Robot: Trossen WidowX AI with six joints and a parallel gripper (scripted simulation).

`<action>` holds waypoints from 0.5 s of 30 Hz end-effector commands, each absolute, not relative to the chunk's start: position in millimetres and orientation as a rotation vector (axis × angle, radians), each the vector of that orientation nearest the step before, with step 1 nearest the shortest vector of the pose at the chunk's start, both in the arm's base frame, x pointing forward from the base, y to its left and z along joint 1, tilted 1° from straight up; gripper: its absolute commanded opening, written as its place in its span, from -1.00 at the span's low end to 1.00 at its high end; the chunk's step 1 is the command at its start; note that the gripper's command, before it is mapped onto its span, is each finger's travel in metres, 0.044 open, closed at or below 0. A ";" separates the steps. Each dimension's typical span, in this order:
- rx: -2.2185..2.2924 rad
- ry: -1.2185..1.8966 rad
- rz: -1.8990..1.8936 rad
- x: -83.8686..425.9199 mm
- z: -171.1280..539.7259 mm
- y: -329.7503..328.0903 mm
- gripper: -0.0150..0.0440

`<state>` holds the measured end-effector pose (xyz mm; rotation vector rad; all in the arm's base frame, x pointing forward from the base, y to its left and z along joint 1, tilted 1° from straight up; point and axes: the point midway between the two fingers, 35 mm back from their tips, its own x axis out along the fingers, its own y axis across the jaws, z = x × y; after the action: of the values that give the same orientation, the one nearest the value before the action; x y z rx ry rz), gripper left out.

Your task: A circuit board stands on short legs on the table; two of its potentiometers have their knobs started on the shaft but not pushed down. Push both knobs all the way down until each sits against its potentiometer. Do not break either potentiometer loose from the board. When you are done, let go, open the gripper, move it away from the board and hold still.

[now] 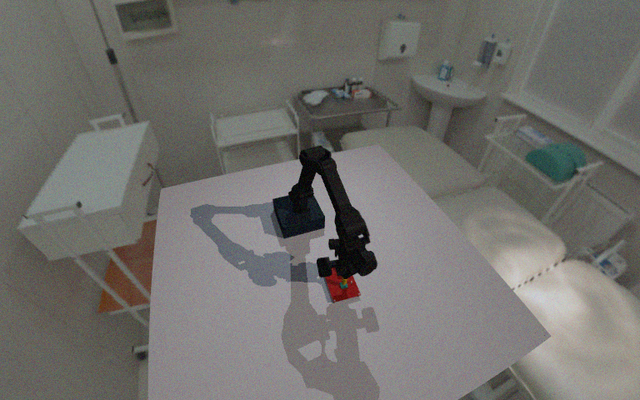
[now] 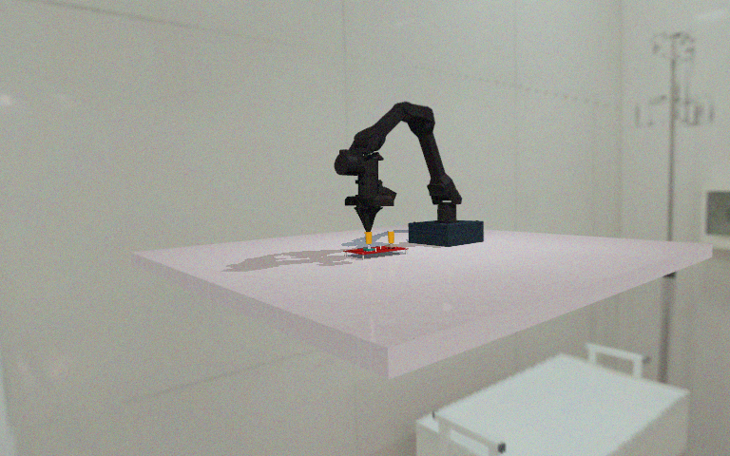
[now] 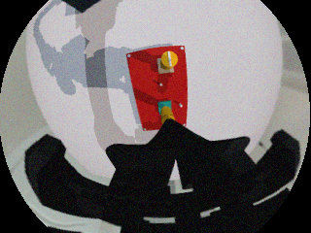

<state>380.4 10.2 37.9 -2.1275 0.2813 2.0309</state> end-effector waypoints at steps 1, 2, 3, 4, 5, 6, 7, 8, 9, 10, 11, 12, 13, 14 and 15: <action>-2.113 0.283 2.054 382.2 18.4 9.7 -0.49; -2.113 0.283 2.054 382.2 18.4 9.7 -0.49; -2.113 0.283 2.054 382.2 18.2 9.7 -0.49; -2.113 0.283 2.054 382.2 17.8 9.7 -0.49; -2.113 0.283 2.054 382.3 17.2 9.7 -0.49; -2.113 0.283 2.054 382.3 16.6 9.7 -0.49; -2.113 0.283 2.054 382.3 16.3 9.7 -0.49; -2.113 0.283 2.054 382.3 16.1 9.7 -0.49; -2.113 0.283 2.054 382.3 16.1 9.7 -0.49; -2.113 0.283 2.054 382.3 16.1 9.7 -0.49; -2.113 0.283 2.054 382.3 16.1 9.7 -0.49; -2.113 0.283 2.054 382.3 16.1 9.7 -0.49; -2.113 0.283 2.054 382.3 16.1 9.7 -0.49; -2.113 0.283 2.054 382.3 16.1 9.7 -0.49; -2.113 0.283 2.054 382.3 16.1 9.7 -0.49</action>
<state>380.5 10.2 35.4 -2.1274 0.2813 2.0311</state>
